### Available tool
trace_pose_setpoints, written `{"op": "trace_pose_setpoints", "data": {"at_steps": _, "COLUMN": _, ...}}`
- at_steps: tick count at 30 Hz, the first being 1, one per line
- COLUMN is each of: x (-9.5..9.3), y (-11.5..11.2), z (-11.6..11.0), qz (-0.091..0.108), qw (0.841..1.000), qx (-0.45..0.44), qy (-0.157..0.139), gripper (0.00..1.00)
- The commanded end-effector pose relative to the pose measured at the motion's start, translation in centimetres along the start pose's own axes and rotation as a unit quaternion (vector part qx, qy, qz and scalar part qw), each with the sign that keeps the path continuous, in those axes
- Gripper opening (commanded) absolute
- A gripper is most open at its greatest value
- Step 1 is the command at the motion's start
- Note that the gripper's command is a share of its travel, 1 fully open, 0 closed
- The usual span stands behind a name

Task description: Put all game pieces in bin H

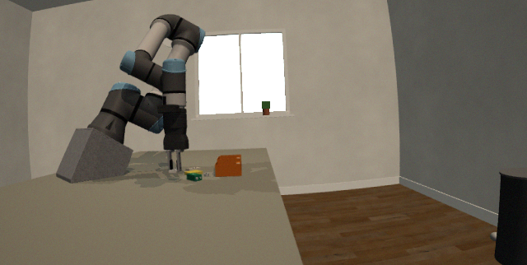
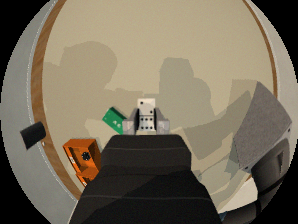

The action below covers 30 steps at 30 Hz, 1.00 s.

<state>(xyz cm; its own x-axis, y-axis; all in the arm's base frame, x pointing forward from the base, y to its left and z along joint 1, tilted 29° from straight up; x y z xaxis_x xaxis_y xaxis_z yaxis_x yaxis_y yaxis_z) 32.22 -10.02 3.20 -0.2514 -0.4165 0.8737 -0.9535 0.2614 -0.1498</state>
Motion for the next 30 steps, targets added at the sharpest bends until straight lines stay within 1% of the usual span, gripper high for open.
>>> {"op": "trace_pose_setpoints", "data": {"at_steps": 1, "x": 1.5, "y": 0.0, "z": 0.0, "qz": 0.000, "qw": 1.000, "qx": 0.000, "qy": -0.001, "gripper": 0.49}}
{"op": "trace_pose_setpoints", "data": {"at_steps": 6, "x": 3.2, "y": 0.0, "z": 0.0, "qz": 0.000, "qw": 1.000, "qx": 0.000, "qy": -0.001, "gripper": 0.49}}
{"op": "trace_pose_setpoints", "data": {"at_steps": 23, "x": 3.2, "y": 0.0, "z": 0.0, "qz": 0.000, "qw": 1.000, "qx": 0.000, "qy": -0.001, "gripper": 0.49}}
{"op": "trace_pose_setpoints", "data": {"at_steps": 25, "x": 3.8, "y": 0.0, "z": 0.0, "qz": 0.000, "qw": 1.000, "qx": 0.000, "qy": -0.001, "gripper": 0.49}}
{"op": "trace_pose_setpoints", "data": {"at_steps": 30, "x": 3.8, "y": 0.0, "z": 0.0, "qz": 0.000, "qw": 1.000, "qx": 0.000, "qy": -0.001, "gripper": 0.49}}
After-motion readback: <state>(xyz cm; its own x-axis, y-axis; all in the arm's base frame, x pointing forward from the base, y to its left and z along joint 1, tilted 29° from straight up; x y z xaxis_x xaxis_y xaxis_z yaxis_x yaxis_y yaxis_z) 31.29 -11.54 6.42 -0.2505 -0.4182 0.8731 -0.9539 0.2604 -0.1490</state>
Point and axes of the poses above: the point where the finger pads meet when closed, its own x axis back along the fingers, its own y axis across the jaws, z = x × y, the point moved 7 cm from there along x, back along the fingers, and after that the axes turned 14 degrees about -x, right-handed, at the moved point
